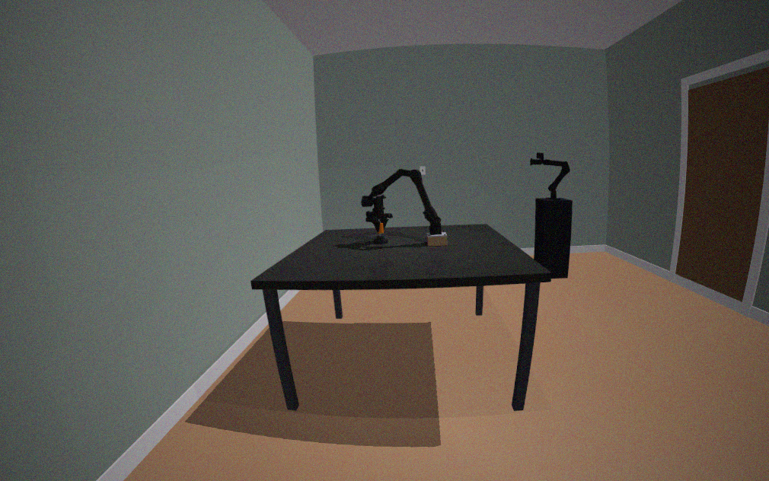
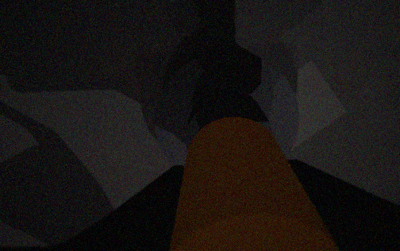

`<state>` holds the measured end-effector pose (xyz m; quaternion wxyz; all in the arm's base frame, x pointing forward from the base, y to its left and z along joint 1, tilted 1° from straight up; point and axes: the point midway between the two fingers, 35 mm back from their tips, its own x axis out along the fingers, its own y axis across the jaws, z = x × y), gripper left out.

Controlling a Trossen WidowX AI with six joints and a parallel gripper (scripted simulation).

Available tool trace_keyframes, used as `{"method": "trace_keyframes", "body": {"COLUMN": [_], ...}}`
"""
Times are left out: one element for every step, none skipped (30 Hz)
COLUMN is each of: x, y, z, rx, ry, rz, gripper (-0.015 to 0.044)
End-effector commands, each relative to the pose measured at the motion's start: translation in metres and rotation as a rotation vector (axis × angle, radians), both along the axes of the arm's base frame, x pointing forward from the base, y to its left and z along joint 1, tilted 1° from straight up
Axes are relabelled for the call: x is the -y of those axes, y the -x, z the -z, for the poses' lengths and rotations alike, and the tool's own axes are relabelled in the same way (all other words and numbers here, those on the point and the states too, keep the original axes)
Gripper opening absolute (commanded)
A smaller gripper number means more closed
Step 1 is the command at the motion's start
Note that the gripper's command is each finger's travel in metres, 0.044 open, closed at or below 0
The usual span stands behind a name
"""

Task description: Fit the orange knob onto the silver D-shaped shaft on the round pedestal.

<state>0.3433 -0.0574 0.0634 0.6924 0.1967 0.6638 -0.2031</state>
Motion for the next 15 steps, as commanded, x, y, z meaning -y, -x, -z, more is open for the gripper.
{"method": "trace_keyframes", "body": {"x": [0.0001, 0.0002, 0.0002, 0.0003, 0.0004, 0.0005, 0.0005, 0.0005, 0.0006, 0.0006, 0.0006, 0.0006, 0.0007, 0.0008, 0.0007], "y": [-0.0029, -0.0033, -0.0038, -0.0044, -0.0051, -0.0054, -0.0054, -0.0055, -0.0056, -0.0058, -0.0058, -0.0058, -0.0062, -0.0067, -0.0065], "z": [-0.0041, -0.004, -0.0039, -0.0037, -0.0034, -0.0028, -0.0025, -0.0007, 0.0007, 0.0021, 0.0018, 0.0018, 0.0018, 0.0018, 0.0018], "rx": [0.012, 0.012, 0.012, 0.013, 0.013, 0.013, 0.013, 0.013, 0.013, 0.013, 0.013, 0.013, 0.013, 0.013, 0.013], "ry": [-0.002, -0.002, -0.002, -0.002, -0.002, -0.002, -0.002, -0.002, -0.002, -0.002, -0.002, -0.002, -0.002, -0.002, -0.002], "rz": [0.061, 0.061, 0.061, 0.061, 0.061, 0.061, 0.061, 0.061, 0.061, 0.061, 0.061, 0.061, 0.061, 0.061, 0.061], "gripper": [0.0, 0.0, 0.0, 0.0, 0.0, 0.0, 0.0, 0.0, 0.0, 0.0, 0.0, 0.0, 0.0, 0.0, 0.0]}}
